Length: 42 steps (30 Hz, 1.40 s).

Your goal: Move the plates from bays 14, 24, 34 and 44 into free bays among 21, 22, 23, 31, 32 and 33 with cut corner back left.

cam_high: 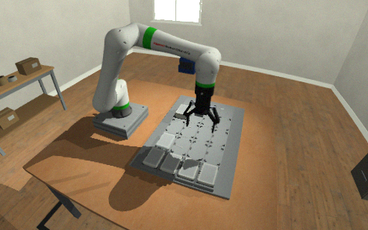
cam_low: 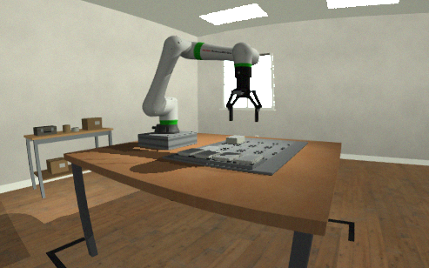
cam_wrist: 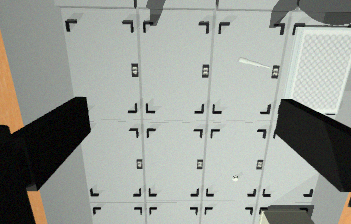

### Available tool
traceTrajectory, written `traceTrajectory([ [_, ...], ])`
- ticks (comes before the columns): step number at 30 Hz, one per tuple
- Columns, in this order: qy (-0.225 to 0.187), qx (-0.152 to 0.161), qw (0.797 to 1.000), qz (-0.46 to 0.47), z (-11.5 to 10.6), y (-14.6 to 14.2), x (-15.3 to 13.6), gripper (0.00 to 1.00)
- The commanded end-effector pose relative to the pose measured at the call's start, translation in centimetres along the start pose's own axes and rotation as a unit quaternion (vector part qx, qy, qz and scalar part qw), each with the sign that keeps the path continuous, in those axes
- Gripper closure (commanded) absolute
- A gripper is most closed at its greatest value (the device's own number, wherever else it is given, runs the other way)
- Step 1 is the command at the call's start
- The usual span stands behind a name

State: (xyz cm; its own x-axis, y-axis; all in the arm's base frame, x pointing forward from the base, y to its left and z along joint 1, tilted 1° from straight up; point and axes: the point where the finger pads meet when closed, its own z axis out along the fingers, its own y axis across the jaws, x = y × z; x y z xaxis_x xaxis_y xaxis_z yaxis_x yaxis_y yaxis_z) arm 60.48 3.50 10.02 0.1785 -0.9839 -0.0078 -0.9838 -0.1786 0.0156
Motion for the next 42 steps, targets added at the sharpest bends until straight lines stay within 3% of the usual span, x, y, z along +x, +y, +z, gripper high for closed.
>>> traceTrajectory([
  [1,0.000,0.001,1.000,0.000,-0.1,-0.1,1.7,0.00],
  [14,0.000,0.001,1.000,0.000,-0.1,-0.1,6.1,0.00],
  [42,0.000,0.001,1.000,0.000,-0.1,-0.1,6.1,0.00],
])
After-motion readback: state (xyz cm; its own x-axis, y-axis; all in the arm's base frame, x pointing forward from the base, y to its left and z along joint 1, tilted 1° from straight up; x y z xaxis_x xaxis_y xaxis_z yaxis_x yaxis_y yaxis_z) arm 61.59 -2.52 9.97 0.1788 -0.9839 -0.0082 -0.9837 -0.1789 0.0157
